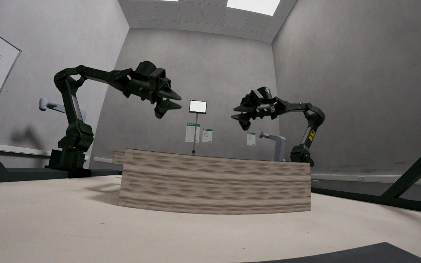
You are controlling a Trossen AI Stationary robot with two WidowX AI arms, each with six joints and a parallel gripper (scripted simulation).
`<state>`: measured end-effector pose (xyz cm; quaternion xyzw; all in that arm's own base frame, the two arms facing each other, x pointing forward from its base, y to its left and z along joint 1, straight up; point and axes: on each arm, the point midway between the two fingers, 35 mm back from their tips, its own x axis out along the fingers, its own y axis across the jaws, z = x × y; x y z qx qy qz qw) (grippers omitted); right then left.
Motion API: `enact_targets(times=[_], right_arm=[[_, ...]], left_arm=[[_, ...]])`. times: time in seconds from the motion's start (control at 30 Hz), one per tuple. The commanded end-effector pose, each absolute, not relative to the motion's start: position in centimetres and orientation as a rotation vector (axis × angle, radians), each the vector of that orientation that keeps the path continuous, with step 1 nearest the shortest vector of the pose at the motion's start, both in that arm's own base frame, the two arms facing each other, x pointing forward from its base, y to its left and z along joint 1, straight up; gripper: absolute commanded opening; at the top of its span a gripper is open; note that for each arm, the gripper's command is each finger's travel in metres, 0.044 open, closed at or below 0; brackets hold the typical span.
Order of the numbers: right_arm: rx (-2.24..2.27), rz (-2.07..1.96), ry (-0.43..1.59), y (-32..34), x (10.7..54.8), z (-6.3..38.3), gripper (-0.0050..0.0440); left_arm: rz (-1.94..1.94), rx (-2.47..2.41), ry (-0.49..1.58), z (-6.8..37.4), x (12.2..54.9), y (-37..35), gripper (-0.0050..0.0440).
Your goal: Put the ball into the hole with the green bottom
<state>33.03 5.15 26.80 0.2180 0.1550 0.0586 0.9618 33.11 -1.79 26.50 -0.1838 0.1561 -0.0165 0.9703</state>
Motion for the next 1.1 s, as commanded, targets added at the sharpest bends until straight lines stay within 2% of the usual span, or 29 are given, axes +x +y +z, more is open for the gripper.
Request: enact_targets(times=[0.0,0.37,1.07], right_arm=[[0.34,0.119,0.203,3.8,32.8,28.2,0.0175],[-0.002,0.013,-0.054,0.1,31.5,32.2,0.0175],[-0.003,0.001,-0.077,0.1,31.4,33.5,0.0175]], left_arm=[[-0.043,-0.28,0.207,28.0,32.8,-1.2,0.0175],[-0.001,0.0,-0.054,32.3,31.5,0.1,0.0175],[0.0,0.003,-0.078,33.5,31.4,0.0,0.0175]])
